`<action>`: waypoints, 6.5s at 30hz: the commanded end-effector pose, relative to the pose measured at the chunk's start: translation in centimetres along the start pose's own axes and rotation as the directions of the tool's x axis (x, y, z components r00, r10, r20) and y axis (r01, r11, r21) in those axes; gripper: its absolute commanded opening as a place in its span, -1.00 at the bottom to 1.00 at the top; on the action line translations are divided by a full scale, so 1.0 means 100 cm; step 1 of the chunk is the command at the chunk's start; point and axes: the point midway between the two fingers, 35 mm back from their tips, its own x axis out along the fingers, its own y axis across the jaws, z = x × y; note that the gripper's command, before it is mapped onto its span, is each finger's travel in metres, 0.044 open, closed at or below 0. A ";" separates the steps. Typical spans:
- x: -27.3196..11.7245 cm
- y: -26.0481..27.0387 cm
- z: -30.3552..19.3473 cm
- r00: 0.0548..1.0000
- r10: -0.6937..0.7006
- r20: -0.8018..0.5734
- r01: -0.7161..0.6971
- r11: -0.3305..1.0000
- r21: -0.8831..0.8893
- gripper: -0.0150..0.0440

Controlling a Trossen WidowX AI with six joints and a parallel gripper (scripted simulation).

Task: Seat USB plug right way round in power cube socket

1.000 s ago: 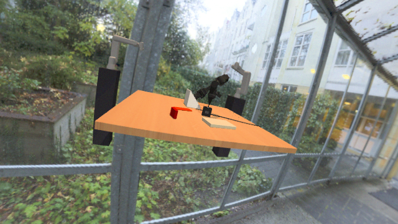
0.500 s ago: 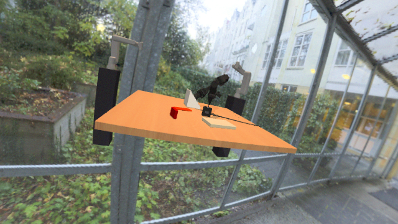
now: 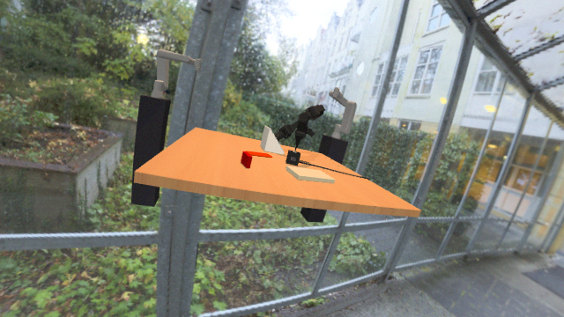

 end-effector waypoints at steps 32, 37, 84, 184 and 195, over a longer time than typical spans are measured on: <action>-0.019 -0.001 0.000 1.000 -0.003 -0.002 0.003 1.000 0.024 -0.49; -0.019 0.000 0.000 1.000 -0.002 -0.001 0.002 0.991 0.135 -0.49; -0.018 0.000 0.000 1.000 -0.001 0.000 0.001 0.195 0.981 -0.49; -0.016 -0.001 -0.001 1.000 -0.002 -0.007 -0.002 -1.000 0.014 -0.49; -0.015 -0.001 -0.002 1.000 -0.003 -0.011 -0.002 -1.000 0.018 -0.49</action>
